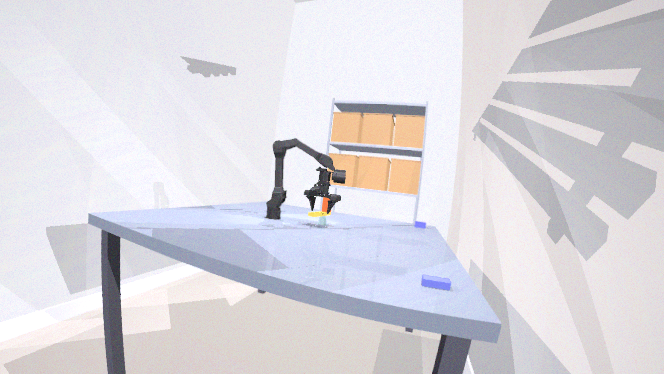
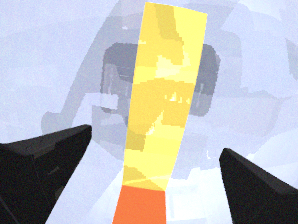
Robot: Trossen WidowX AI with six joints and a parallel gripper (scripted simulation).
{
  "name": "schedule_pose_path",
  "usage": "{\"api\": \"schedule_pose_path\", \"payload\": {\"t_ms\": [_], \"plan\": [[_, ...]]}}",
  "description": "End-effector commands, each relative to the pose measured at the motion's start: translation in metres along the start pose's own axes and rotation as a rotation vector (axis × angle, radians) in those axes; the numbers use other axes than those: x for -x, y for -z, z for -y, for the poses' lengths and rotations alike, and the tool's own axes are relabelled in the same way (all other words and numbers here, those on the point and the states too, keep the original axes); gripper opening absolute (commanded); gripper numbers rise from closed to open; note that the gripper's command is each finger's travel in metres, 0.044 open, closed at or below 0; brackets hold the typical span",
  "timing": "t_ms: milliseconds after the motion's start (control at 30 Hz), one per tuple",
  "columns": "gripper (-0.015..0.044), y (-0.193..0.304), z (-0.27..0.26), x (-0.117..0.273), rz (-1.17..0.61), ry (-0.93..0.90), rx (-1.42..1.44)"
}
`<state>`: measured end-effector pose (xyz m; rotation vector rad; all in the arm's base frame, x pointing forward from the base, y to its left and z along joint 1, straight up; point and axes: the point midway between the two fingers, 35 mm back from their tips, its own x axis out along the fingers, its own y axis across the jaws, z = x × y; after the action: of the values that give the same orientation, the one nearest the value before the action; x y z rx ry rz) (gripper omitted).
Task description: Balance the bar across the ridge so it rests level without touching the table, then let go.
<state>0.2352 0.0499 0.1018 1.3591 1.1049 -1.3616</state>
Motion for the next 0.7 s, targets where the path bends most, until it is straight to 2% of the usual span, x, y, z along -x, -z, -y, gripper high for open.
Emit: {"api": "schedule_pose_path", "payload": {"t_ms": [0,167,667], "plan": [[0.044,0.003,-0.006,0.035,-0.009,-0.02,0.001],[0.044,0.0,-0.001,0.089,-0.009,-0.02,0.001],[0.044,0.0,0.0,0.091,-0.009,-0.02,0.001]]}}
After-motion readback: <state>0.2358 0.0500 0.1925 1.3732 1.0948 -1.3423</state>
